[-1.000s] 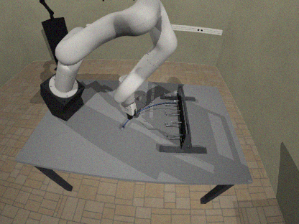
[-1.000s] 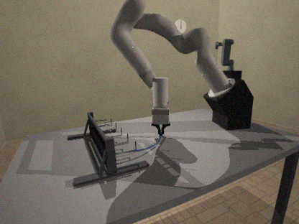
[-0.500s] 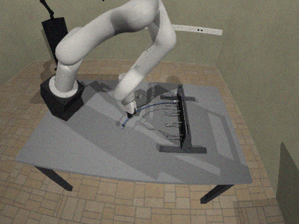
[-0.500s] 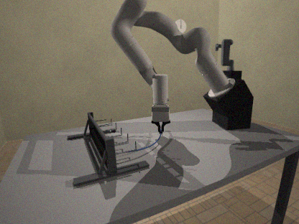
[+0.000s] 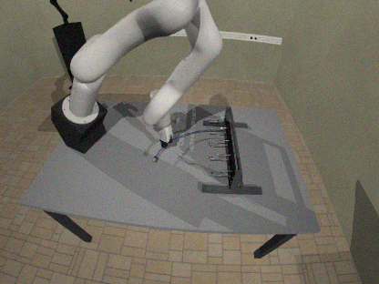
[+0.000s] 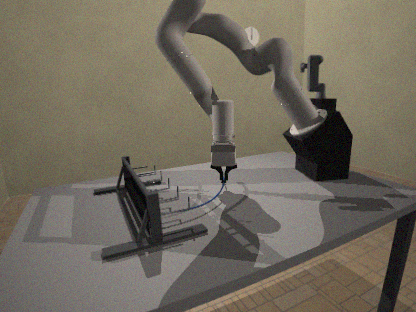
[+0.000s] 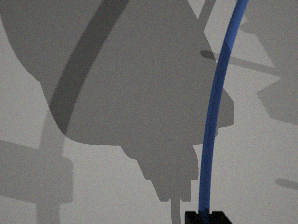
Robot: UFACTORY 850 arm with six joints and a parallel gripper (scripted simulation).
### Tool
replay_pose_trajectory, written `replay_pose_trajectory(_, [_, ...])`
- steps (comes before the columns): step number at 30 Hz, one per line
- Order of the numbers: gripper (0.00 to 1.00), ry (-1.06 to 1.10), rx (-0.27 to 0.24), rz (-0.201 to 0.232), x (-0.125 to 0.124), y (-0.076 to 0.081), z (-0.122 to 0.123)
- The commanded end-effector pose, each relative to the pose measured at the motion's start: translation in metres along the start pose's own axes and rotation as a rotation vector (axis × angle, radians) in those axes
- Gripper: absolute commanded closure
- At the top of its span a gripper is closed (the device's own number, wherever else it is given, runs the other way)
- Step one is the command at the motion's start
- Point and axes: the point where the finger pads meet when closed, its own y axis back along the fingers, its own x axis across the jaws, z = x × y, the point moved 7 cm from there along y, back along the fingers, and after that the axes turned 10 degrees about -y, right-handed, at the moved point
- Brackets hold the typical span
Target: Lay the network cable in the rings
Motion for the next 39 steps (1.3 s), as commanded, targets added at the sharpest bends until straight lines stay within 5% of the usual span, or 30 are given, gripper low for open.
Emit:
replay_pose_trajectory(1, [1.0, 0.0, 0.0, 0.0, 0.0, 0.002, 0.0])
replay_pose_trajectory(24, [1.0, 0.0, 0.0, 0.0, 0.0, 0.007, 0.0])
replay_pose_trajectory(39, [1.0, 0.0, 0.0, 0.0, 0.0, 0.034, 0.0])
